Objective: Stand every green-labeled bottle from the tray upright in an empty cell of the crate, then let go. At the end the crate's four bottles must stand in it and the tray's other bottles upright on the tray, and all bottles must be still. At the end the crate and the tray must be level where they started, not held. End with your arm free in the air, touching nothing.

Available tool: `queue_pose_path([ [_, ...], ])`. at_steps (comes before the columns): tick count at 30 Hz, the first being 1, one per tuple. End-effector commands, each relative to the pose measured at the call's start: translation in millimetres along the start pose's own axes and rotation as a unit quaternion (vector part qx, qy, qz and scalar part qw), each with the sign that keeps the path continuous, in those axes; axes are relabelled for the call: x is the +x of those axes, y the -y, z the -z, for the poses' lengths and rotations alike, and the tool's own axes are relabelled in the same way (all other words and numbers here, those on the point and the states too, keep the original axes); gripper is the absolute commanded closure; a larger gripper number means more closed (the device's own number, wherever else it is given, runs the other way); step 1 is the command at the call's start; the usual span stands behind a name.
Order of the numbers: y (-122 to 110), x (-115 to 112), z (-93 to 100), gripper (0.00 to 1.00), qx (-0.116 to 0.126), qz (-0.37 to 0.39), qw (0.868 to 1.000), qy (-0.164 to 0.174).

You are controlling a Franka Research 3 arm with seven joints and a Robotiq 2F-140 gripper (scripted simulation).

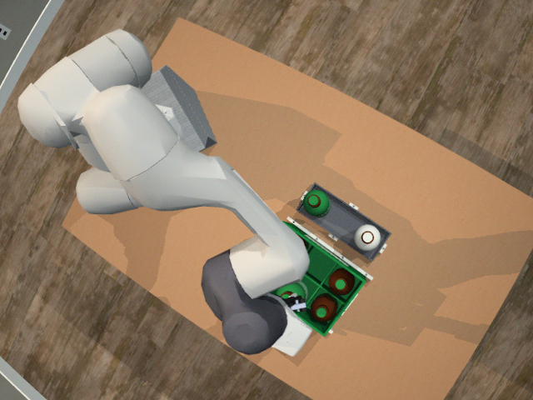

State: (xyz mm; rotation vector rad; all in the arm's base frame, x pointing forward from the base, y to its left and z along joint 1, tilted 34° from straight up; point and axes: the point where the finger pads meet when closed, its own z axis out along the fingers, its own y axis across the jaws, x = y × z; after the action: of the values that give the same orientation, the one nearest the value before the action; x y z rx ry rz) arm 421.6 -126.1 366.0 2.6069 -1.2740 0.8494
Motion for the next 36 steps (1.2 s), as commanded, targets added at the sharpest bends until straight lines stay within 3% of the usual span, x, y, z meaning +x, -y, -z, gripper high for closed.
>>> queue_pose_path([
  [1, 2.2, 1.6, 1.5, 1.0, 0.002, 0.003, 1.0, -0.004],
  [36, 2.5, -1.9, -1.2, 1.0, 0.002, 0.003, 1.0, -0.004],
])
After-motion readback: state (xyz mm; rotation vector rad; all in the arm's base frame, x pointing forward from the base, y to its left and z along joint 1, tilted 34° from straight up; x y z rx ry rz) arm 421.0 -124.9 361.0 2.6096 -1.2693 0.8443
